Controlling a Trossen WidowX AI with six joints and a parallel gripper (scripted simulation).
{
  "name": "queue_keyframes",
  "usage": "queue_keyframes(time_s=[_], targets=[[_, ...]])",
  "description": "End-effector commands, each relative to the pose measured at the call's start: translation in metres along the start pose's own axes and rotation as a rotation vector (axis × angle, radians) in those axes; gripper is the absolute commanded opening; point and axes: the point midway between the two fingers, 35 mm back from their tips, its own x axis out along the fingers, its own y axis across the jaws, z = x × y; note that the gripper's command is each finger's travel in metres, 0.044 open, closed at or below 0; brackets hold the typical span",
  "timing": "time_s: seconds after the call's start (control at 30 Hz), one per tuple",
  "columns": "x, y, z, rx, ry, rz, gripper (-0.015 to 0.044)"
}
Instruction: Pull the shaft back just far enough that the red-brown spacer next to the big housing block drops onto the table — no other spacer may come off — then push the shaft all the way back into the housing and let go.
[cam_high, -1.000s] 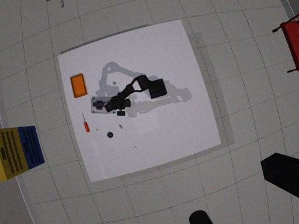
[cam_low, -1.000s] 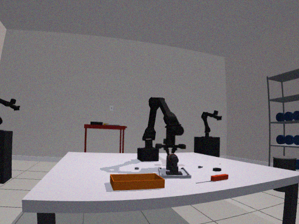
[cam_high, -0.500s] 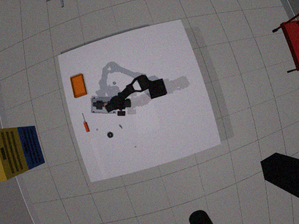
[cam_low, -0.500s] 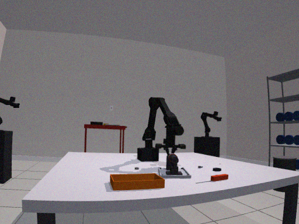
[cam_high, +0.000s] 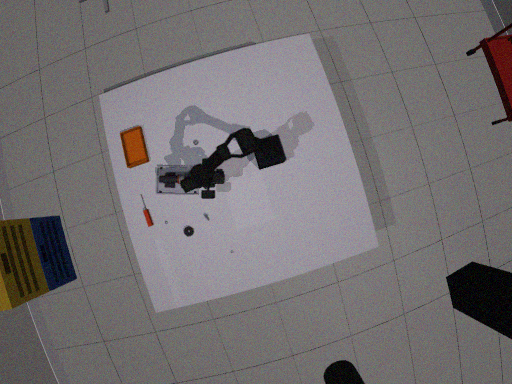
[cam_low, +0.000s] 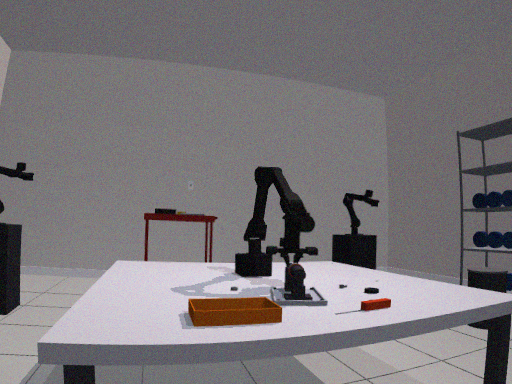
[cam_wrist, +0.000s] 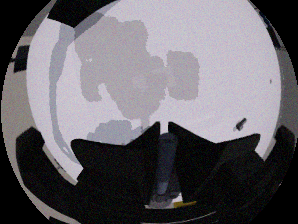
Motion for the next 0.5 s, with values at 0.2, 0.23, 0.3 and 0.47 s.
queue_keyframes(time_s=[0.2,0.23,0.3,0.47], targets=[[-0.0001,-0.0005,0.0021,0.003,-0.003,-0.001,0.0000],[-0.0001,-0.0005,0.0023,0.003,-0.003,-0.001,0.0000],[-0.0001,-0.0005,0.0025,0.003,-0.003,-0.001,0.0000],[-0.0001,-0.0005,0.0031,0.003,-0.003,-0.001,0.0000]])
